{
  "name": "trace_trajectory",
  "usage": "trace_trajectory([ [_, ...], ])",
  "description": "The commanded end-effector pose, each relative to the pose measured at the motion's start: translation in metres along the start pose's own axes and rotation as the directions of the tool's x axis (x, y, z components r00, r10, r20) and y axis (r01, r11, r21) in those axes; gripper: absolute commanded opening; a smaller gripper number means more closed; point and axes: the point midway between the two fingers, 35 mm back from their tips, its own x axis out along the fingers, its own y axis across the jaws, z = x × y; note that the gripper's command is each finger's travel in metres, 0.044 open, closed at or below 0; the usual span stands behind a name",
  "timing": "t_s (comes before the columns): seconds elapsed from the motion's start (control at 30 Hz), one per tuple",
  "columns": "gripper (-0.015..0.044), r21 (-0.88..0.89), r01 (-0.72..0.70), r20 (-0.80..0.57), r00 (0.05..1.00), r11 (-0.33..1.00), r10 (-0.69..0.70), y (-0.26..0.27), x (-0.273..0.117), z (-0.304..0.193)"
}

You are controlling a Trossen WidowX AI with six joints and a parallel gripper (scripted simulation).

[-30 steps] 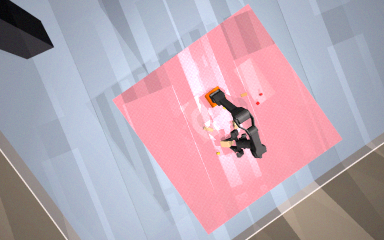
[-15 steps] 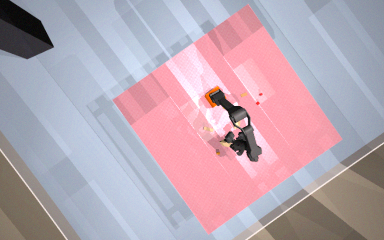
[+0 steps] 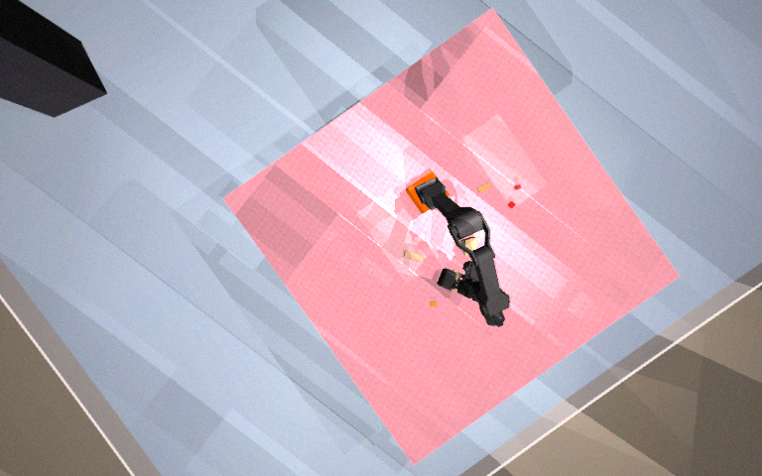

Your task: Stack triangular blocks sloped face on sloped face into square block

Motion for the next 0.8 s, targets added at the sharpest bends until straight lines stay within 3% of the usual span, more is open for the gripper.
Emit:
trace_trajectory([
  [0.0,0.0,-0.08,0.045,0.012,0.999,0.996,-0.044,0.001,-0.004,-0.002],
  [0.33,0.0,-0.347,0.171,0.062,0.985,0.922,-0.16,0.003,-0.007,-0.005],
  [0.77,0.0,-0.637,0.297,0.1,0.947,0.711,-0.306,0.005,-0.014,-0.01],
])
